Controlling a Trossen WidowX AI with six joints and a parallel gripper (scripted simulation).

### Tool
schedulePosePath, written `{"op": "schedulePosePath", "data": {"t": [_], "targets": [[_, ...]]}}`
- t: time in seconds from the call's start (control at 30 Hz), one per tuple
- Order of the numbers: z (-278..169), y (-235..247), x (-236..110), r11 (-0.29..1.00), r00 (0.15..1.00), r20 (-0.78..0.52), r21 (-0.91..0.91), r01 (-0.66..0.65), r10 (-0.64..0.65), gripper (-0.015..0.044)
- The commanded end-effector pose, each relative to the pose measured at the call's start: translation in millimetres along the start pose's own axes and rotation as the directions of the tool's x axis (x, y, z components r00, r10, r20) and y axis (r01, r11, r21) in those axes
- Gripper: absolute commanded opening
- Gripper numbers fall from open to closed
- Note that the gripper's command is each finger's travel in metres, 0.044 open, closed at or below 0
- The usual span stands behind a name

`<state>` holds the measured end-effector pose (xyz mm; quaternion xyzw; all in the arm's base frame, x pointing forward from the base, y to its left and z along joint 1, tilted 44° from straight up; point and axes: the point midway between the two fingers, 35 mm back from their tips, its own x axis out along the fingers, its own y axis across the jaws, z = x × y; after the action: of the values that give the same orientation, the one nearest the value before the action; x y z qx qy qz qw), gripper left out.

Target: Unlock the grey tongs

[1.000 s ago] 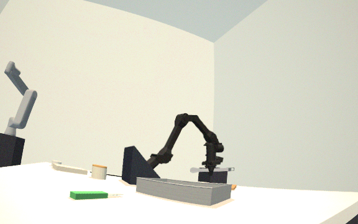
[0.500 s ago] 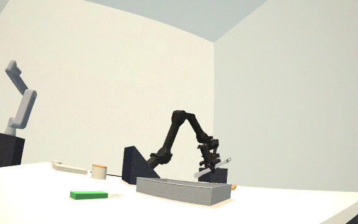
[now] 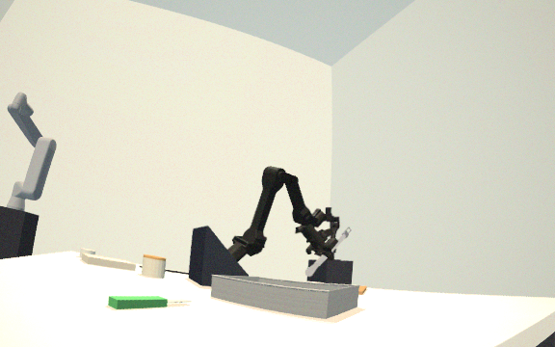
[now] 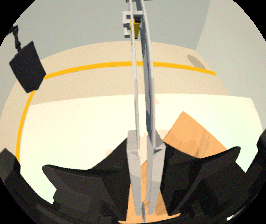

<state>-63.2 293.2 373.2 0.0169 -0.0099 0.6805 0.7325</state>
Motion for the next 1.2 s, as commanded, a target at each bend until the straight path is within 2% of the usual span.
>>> {"op": "schedulePosePath", "data": {"t": [0.0, 0.57, 0.83, 1.17], "targets": [[6, -2, -10, 1.000, 0.997, 0.074, 0.009, 0.019, -0.020, -0.0150], [4, -22, -60, 0.985, 0.942, 0.304, 0.136, 0.108, -0.145, -0.0150], [-8, -37, -81, 0.965, 0.916, 0.342, 0.223, 0.136, -0.208, -0.0150], [-8, -37, -82, 0.965, 0.916, 0.342, 0.225, 0.137, -0.210, -0.0150]]}}
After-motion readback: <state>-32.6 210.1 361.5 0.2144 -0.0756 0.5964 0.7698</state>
